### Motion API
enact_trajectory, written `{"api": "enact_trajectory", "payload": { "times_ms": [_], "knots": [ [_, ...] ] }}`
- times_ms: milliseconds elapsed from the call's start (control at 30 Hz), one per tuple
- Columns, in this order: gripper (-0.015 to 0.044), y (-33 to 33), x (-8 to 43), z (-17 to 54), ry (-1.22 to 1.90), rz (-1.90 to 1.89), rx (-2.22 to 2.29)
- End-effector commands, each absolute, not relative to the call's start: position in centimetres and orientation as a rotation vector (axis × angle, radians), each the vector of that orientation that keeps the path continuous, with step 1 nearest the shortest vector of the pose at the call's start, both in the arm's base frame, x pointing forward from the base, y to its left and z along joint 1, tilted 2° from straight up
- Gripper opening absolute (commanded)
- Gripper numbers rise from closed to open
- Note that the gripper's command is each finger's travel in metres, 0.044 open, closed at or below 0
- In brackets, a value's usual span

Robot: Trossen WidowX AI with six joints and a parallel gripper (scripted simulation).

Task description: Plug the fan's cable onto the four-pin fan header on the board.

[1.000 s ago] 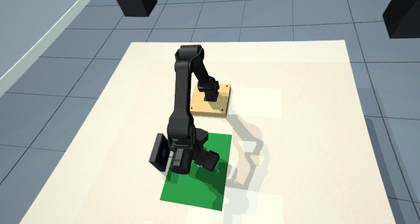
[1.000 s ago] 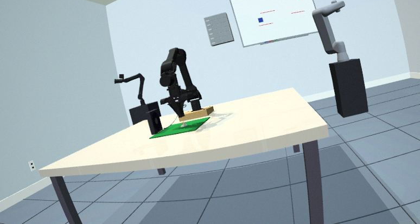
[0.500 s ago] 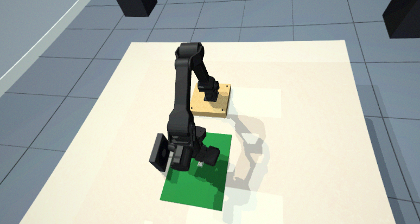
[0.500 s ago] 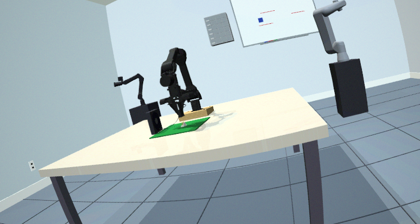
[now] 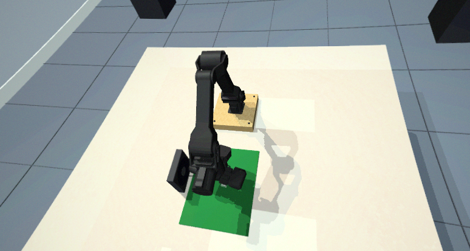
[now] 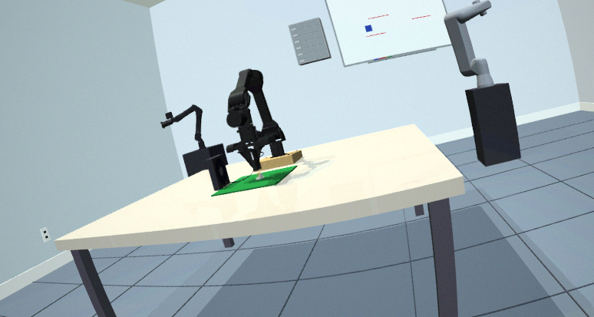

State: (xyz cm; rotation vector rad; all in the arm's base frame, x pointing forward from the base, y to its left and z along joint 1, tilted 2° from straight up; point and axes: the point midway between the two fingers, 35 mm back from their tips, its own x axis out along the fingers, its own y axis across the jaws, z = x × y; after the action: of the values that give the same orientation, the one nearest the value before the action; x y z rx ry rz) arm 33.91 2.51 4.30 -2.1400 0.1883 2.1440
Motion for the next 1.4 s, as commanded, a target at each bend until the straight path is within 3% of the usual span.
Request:
{"api": "enact_trajectory", "payload": {
  "times_ms": [0,1367],
  "knots": [
    [0.0,2.55,33.7,3.71,0.184,2.155,-2.129],
    [0.0,2.57,33.58,3.25,0.19,2.151,-2.125]
  ]
}}
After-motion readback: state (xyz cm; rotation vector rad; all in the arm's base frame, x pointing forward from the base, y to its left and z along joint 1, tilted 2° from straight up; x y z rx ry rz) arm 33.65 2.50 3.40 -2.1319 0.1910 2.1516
